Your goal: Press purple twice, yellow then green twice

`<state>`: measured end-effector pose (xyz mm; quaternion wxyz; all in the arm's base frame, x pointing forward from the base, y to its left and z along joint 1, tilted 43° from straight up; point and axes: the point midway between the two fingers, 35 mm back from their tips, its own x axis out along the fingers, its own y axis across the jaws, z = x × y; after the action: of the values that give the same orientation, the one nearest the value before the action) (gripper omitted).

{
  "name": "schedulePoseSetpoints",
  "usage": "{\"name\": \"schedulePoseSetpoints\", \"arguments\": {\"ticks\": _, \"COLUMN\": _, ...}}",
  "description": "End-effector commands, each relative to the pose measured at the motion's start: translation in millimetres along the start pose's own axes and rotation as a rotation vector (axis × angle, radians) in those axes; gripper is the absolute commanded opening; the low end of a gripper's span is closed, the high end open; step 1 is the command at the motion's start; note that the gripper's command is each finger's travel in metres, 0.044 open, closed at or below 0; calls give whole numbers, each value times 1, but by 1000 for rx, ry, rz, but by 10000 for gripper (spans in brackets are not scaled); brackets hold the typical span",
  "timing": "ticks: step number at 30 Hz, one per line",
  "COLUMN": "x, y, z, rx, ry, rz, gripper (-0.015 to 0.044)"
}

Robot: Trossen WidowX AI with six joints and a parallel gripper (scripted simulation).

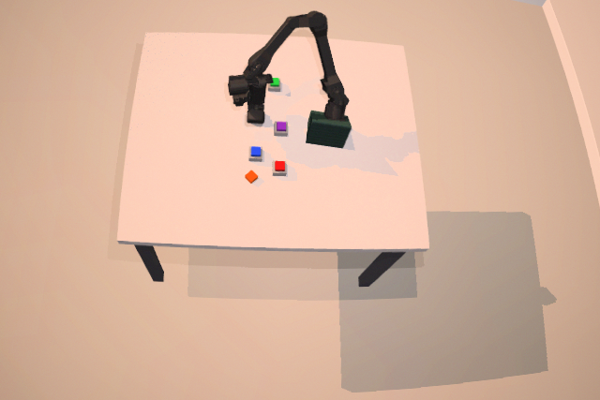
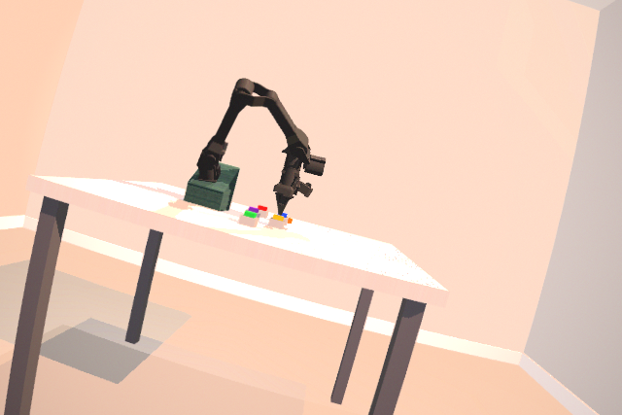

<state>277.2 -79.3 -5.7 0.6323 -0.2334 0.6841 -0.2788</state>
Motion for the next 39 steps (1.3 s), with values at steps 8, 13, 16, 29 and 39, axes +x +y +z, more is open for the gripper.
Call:
{"name": "schedulePoseSetpoints", "arguments": {"ticks": 8, "x": 11, "y": 0, "z": -3, "rx": -11, "ry": 5, "rz": -6, "gripper": 20}}
{"name": "schedulePoseSetpoints", "arguments": {"ticks": 13, "x": 11, "y": 0, "z": -3, "rx": -11, "ry": 5, "rz": -6, "gripper": 20}}
{"name": "schedulePoseSetpoints", "arguments": {"ticks": 16, "x": 11, "y": 0, "z": -3, "rx": -11, "ry": 5, "rz": -6, "gripper": 20}}
{"name": "schedulePoseSetpoints", "arguments": {"ticks": 29, "x": -22, "y": 0, "z": -3, "rx": -11, "ry": 5, "rz": -5, "gripper": 20}}
{"name": "schedulePoseSetpoints", "arguments": {"ticks": 39, "x": -84, "y": 1, "z": -2, "rx": -12, "ry": 5, "rz": -2, "gripper": 20}}
